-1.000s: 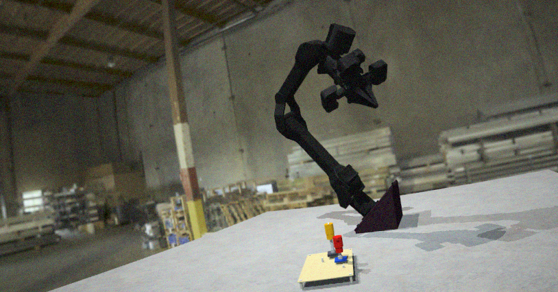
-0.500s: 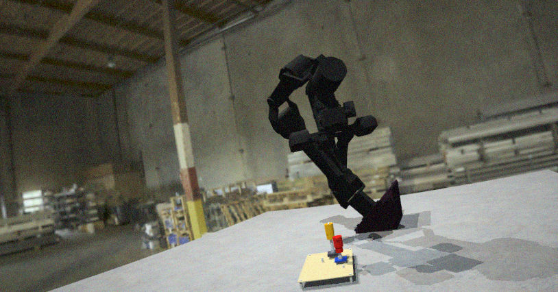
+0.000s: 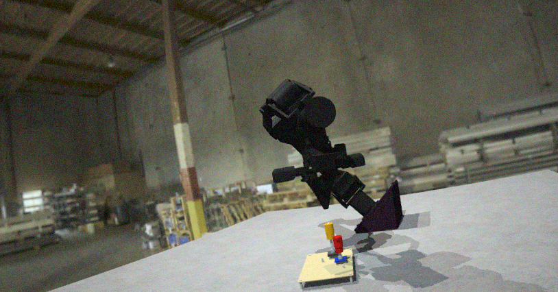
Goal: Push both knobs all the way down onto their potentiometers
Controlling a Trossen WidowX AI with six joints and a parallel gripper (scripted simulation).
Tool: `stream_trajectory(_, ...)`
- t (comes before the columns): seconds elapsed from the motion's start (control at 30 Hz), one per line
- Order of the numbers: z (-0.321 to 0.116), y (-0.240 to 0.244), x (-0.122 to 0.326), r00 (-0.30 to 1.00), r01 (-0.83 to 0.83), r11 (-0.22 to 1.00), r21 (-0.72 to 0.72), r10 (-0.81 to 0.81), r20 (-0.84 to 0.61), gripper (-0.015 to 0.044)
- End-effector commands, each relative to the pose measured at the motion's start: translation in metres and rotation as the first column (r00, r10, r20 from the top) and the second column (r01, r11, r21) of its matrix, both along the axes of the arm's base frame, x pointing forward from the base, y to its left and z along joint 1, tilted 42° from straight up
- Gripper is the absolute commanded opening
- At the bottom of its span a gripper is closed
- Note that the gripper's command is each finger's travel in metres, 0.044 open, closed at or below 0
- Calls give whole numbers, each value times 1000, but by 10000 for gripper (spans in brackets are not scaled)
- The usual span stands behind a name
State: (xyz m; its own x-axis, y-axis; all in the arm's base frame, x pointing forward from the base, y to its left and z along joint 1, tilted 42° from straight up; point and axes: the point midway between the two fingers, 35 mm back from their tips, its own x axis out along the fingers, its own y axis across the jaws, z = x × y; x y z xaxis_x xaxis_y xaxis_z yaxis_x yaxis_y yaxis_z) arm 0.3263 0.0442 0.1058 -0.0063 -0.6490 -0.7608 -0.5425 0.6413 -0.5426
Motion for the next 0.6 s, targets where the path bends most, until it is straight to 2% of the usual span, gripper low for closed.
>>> stream_trajectory(0.0, -5, -5, -1, 1000, -1, 1000, -9, 1, -13, 0)
stream_trajectory(0.57, -19, -18, -1, 1000, -1, 1000, -10, 1, -12, 0)
